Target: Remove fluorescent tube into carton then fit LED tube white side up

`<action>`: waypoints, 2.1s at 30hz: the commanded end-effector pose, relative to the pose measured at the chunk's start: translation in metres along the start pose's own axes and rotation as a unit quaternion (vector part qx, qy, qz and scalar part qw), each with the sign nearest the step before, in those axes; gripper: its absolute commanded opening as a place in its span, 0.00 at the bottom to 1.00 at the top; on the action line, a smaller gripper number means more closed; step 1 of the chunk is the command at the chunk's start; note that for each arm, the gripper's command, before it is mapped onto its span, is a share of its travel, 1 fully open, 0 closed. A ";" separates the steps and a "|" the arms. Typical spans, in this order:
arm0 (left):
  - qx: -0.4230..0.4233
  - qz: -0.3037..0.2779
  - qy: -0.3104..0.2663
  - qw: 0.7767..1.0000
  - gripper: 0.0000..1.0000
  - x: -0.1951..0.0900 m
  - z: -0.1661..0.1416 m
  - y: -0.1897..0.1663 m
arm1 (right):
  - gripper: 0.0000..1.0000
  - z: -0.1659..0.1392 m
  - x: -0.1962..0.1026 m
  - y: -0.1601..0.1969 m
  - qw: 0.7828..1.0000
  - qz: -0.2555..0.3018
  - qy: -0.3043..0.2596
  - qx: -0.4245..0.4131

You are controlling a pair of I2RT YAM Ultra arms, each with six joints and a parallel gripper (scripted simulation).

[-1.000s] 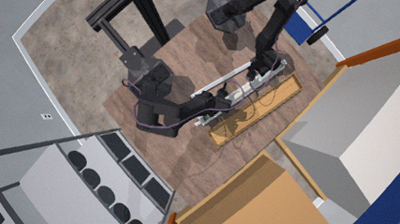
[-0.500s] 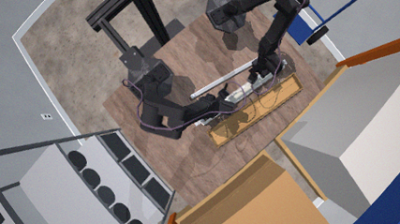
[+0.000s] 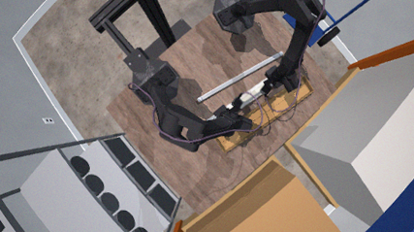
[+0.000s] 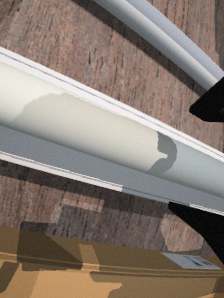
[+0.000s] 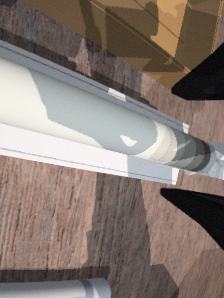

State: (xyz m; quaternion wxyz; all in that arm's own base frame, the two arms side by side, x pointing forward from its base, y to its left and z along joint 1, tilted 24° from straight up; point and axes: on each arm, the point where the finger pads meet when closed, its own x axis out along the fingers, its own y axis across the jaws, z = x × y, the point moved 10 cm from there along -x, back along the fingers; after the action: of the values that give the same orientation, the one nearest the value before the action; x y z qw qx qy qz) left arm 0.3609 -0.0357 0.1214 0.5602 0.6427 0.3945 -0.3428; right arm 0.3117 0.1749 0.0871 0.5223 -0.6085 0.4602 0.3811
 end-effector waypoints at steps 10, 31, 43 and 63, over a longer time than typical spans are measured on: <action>-0.006 -0.162 -0.007 0.987 0.49 0.005 -0.003 0.027 | 0.49 -0.002 -0.001 -0.034 0.990 0.141 -0.012 -0.006; 0.004 -0.229 -0.011 0.973 0.49 -0.003 0.002 0.060 | 0.49 -0.006 -0.020 -0.070 0.979 0.200 -0.044 0.008; -0.005 -0.212 -0.010 0.977 0.49 0.023 -0.004 0.051 | 0.49 -0.014 0.020 -0.060 0.978 0.206 -0.037 0.024; -0.005 -0.203 -0.009 0.979 0.49 0.040 -0.004 0.048 | 0.49 -0.004 0.029 -0.058 0.982 0.180 -0.048 0.017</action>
State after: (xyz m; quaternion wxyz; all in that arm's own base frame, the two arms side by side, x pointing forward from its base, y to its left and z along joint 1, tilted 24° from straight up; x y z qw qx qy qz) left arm 0.4151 -0.0273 0.1002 0.4775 0.5364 0.5264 -0.4551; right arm 0.3687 0.1576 0.0566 0.4541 -0.4748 0.5751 0.4875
